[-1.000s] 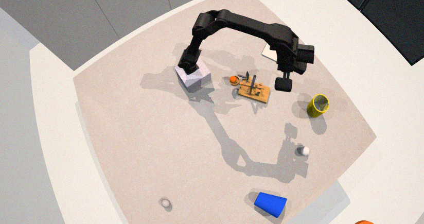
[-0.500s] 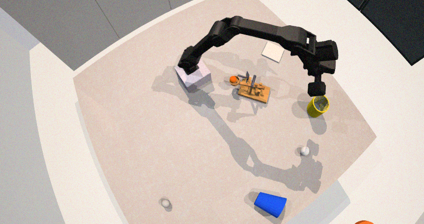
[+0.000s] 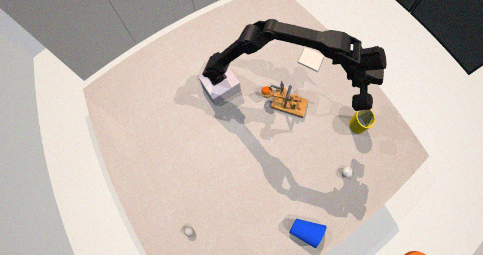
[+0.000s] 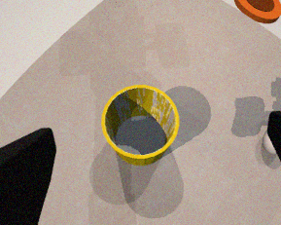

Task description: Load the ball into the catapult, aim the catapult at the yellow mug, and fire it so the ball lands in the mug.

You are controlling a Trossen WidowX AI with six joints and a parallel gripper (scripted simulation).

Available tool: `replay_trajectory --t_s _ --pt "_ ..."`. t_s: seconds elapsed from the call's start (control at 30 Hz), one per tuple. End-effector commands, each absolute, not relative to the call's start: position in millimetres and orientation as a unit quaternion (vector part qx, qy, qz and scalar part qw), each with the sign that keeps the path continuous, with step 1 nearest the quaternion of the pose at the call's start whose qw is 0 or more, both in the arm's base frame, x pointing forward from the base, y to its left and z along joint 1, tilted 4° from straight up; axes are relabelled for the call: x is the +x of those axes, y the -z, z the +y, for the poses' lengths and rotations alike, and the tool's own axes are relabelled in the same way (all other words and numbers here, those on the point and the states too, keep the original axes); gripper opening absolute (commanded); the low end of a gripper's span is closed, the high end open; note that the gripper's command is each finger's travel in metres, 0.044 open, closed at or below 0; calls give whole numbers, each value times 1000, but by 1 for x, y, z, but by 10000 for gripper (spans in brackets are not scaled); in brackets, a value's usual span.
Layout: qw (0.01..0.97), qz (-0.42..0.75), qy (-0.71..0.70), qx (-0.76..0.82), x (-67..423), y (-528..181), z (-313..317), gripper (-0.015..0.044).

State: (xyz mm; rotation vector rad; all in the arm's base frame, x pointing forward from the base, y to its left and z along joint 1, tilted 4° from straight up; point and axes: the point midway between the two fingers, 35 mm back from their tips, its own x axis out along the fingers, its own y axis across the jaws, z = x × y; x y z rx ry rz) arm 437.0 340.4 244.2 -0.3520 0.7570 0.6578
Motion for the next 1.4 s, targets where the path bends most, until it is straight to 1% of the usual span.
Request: replay_trajectory --t_s 0.0,0.53,0.87,1.37 --pt "861 362 -316 -169 438 -242 341 414" --pt "861 362 -316 -169 438 -242 341 0" --pt "857 366 -316 -176 434 -239 342 0" --pt "756 444 -336 -344 346 -168 345 0"
